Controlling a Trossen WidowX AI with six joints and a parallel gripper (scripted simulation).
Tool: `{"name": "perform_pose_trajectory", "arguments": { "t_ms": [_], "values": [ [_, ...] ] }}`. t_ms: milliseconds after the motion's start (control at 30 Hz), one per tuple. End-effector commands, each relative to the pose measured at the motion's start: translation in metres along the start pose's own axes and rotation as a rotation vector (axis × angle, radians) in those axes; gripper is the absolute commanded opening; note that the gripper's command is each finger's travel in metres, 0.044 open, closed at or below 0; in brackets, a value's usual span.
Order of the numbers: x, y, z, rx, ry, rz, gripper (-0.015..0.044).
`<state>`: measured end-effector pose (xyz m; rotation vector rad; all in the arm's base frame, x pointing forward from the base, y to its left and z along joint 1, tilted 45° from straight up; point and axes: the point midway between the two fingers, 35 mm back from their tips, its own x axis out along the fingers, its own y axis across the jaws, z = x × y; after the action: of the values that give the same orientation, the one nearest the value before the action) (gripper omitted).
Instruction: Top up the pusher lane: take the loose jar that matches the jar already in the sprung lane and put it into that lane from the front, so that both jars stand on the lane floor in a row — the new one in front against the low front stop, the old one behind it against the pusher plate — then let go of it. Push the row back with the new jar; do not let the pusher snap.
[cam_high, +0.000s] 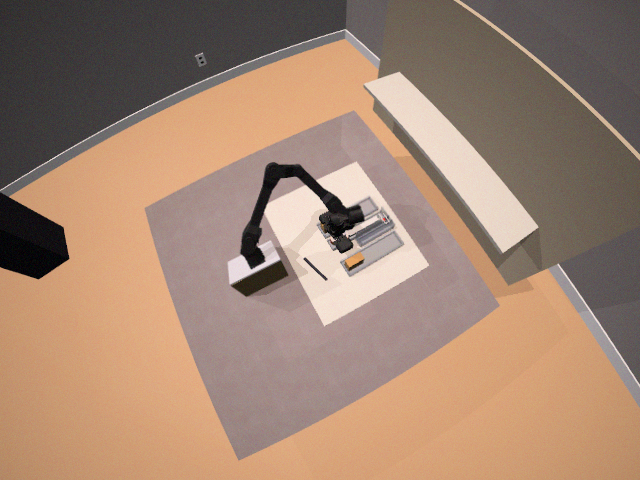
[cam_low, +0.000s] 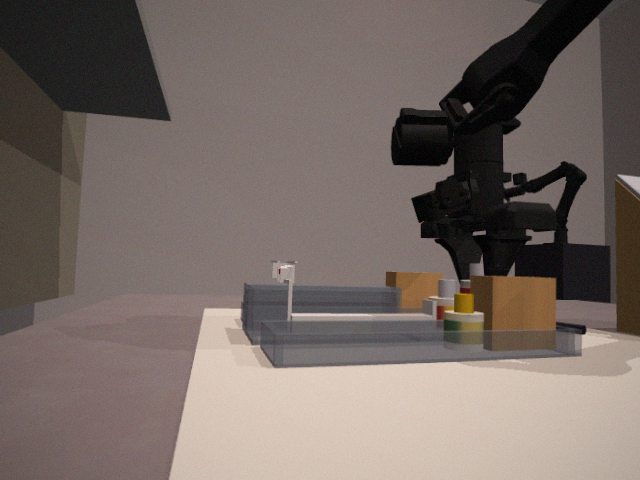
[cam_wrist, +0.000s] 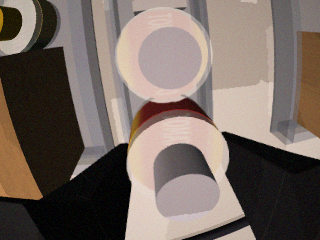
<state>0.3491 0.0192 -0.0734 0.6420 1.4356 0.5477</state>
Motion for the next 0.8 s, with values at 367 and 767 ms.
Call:
{"name": "perform_pose_trajectory", "arguments": {
  "t_ms": [367, 767],
  "values": [
    [-0.0013, 0.0013, 0.0078, -0.011, -0.019, 0.006, 0.0],
    [-0.0013, 0.0013, 0.0094, -0.011, -0.019, 0.006, 0.0]
  ]
}}
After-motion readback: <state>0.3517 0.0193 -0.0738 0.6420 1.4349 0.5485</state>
